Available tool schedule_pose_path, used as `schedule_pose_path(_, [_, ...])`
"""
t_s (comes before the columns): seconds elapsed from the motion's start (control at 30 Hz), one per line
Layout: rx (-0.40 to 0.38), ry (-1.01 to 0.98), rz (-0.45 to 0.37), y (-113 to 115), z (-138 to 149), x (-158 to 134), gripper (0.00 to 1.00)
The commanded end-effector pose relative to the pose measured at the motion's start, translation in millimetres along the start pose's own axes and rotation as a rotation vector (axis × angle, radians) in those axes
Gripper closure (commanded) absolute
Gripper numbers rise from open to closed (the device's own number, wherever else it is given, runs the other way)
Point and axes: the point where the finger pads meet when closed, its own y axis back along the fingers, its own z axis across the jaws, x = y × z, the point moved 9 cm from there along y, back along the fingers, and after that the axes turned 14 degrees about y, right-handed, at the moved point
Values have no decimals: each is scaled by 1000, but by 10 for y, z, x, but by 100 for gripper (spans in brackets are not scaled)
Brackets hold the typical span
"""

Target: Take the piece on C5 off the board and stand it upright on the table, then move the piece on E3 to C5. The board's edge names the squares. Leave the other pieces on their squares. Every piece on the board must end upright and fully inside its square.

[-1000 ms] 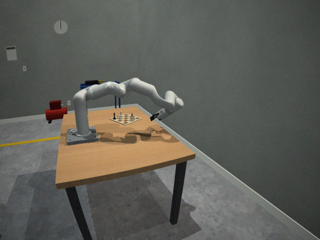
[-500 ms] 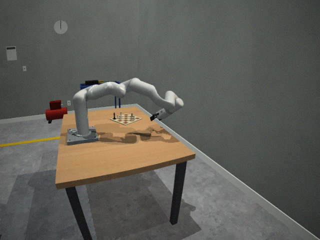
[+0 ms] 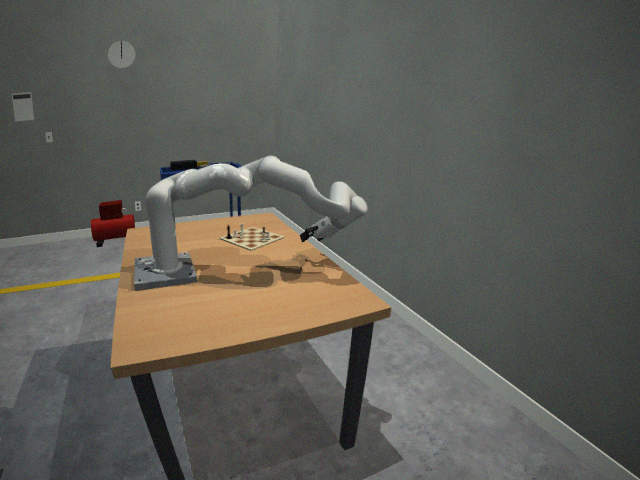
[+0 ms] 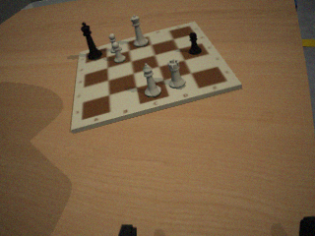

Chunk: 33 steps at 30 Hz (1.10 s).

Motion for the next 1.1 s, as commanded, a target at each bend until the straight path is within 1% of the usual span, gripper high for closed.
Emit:
schedule_pose_path(0.0, [-3, 3, -4, 21, 7, 16, 0])
schedule_pose_path(0.43, [-3, 3, -4, 22, 7, 16, 0])
schedule_pose_path(0.63, [-2, 3, -3, 85, 8, 90, 0])
schedule_pose_path(0.9, [-2, 3, -3, 477, 14, 550, 0])
schedule_pose_path(1.07, [-2, 3, -3, 582, 15, 673, 0])
